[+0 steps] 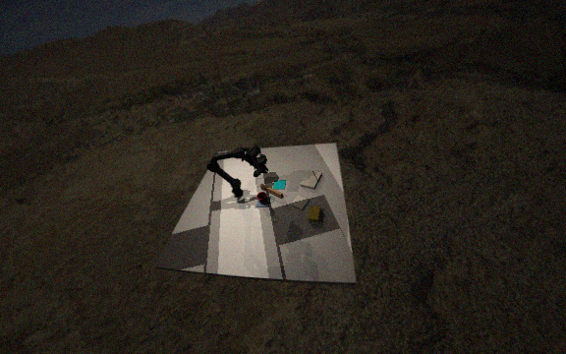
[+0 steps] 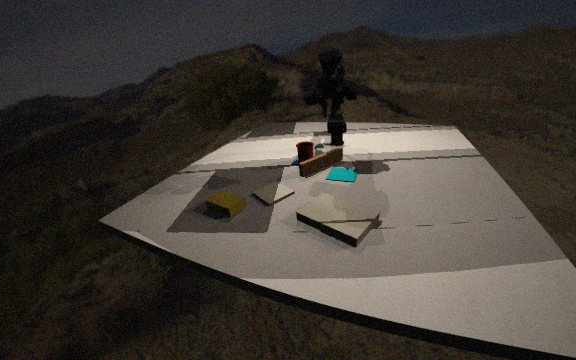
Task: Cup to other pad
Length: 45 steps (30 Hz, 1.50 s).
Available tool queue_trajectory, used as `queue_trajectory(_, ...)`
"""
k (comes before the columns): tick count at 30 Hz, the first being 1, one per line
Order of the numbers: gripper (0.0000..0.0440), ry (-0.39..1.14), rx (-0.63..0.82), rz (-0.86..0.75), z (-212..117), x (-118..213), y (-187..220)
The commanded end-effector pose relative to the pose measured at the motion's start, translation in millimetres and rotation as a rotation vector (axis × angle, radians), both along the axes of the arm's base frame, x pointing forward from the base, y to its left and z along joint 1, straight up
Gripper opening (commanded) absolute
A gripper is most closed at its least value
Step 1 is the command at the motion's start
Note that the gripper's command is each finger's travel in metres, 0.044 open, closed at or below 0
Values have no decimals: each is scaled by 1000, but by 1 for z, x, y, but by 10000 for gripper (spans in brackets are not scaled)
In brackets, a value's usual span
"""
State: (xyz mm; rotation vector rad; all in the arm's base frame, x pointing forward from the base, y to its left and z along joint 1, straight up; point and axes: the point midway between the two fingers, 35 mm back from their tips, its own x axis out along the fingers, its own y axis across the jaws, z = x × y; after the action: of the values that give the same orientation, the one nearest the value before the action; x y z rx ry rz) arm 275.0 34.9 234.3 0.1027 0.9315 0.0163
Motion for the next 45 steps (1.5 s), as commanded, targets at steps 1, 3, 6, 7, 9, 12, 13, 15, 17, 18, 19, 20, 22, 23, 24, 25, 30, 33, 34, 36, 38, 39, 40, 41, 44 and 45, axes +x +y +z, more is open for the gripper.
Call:
queue_trajectory(1, 110, 72, -22, 9, -5, -3, -1)
queue_trajectory(3, 110, 105, -32, 13, -7, -6, -3)
queue_trajectory(6, 109, 155, -48, 20, -10, -9, -5)
queue_trajectory(7, 109, 171, -54, 23, -11, -10, -5)
queue_trajectory(9, 108, 203, -65, 29, -13, -12, -7)
queue_trajectory(12, 107, 250, -81, 39, -17, -15, -10)
queue_trajectory(13, 107, 266, -87, 42, -18, -15, -11)
queue_trajectory(15, 107, 296, -97, 49, -20, -17, -13)
queue_trajectory(17, 108, 326, -107, 56, -23, -18, -15)
queue_trajectory(18, 110, 340, -112, 59, -24, -19, -16)
queue_trajectory(19, 111, 355, -117, 63, -25, -20, -17)
queue_trajectory(20, 112, 369, -121, 66, -27, -20, -18)
queue_trajectory(22, 115, 397, -130, 73, -30, -21, -21)
queue_trajectory(23, 116, 411, -134, 76, -31, -22, -22)
queue_trajectory(24, 117, 424, -139, 80, -33, -22, -24)
queue_trajectory(25, 118, 437, -143, 83, -34, -23, -25)
queue_trajectory(30, 124, 499, -161, 98, -42, -25, -32)
queue_trajectory(33, 128, 532, -169, 106, -47, -26, -36)
queue_trajectory(34, 130, 543, -172, 108, -49, -26, -38)
queue_trajectory(36, 133, 562, -176, 113, -52, -27, -40)
queue_trajectory(38, 138, 579, -180, 118, -56, -27, -43)
queue_trajectory(39, 140, 586, -182, 120, -58, -28, -45)
queue_trajectory(40, 142, 593, -184, 123, -60, -28, -46)
queue_trajectory(41, 145, 600, -185, 125, -62, -28, -47)
queue_trajectory(44, 152, 620, -189, 133, -68, -29, -51)
queue_trajectory(45, 155, 626, -190, 136, -69, -29, -52)
